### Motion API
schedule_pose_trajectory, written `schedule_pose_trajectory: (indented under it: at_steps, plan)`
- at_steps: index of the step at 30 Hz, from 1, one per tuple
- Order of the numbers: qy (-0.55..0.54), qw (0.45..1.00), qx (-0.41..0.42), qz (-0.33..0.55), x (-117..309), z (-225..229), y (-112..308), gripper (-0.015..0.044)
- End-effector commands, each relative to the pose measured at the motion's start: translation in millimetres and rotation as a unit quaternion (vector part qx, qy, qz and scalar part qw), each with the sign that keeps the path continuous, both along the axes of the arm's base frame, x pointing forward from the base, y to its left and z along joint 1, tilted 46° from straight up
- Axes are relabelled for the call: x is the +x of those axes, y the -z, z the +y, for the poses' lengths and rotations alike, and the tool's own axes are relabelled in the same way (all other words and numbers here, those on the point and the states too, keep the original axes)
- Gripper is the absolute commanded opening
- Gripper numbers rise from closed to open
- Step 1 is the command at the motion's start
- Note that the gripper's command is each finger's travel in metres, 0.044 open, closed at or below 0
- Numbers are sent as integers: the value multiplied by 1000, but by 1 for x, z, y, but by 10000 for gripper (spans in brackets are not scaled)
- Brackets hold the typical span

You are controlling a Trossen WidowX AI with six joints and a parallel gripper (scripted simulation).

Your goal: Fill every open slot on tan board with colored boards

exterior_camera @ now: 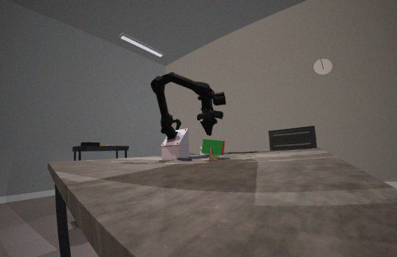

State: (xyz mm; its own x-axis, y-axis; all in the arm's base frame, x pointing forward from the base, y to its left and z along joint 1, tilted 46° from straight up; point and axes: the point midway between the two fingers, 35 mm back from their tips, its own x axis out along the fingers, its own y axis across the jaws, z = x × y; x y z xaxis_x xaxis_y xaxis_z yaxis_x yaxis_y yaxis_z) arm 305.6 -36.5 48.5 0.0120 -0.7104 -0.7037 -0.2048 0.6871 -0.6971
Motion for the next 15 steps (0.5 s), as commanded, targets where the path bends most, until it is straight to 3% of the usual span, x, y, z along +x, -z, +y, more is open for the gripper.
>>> schedule_pose_trajectory:
  at_steps: [1,6,10,15]
  plan:
    - [4,1000,0,1,0,5,-4,184]
    - [-7,1000,10,-16,3,24,-6,184]
    - [-5,1000,26,-10,-29,76,27,184]
    - [2,1000,26,-5,-65,110,51,184]
